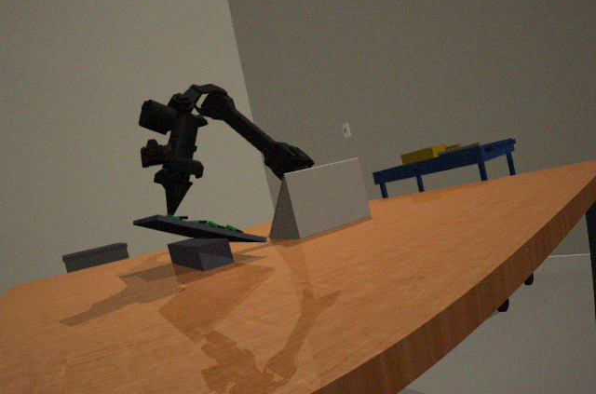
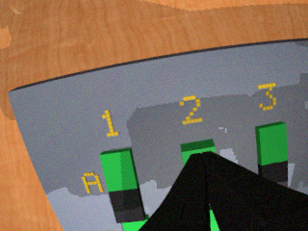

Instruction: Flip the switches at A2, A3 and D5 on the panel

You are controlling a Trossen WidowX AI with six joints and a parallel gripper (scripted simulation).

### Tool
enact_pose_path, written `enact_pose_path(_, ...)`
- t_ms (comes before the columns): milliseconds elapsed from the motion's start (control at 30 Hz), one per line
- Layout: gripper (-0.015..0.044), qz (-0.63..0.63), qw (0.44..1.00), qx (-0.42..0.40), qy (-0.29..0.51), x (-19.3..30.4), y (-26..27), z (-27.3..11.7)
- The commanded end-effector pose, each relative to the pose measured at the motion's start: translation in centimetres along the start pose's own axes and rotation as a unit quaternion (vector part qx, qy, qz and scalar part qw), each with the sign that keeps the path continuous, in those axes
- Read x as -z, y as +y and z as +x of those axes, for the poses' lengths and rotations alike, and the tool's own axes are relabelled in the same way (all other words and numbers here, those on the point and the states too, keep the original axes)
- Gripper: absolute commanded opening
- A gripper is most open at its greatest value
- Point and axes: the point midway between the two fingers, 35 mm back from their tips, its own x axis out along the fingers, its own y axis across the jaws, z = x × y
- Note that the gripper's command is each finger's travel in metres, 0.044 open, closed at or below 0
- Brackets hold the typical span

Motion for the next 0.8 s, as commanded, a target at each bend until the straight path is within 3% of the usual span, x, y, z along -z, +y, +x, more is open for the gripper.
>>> enact_pose_path(0,0.0,-0.001,1.0,-0.001,0.0,0.0,0.0,0.1)
enact_pose_path(533,0.0,-0.001,1.0,-0.001,0.0,0.0,0.0,0.3)
enact_pose_path(700,0.0,-0.002,1.0,-0.003,-0.011,0.2,0.1,-5.8)
enact_pose_path(767,0.0,-0.002,1.0,-0.003,-0.011,0.3,0.1,-6.2)
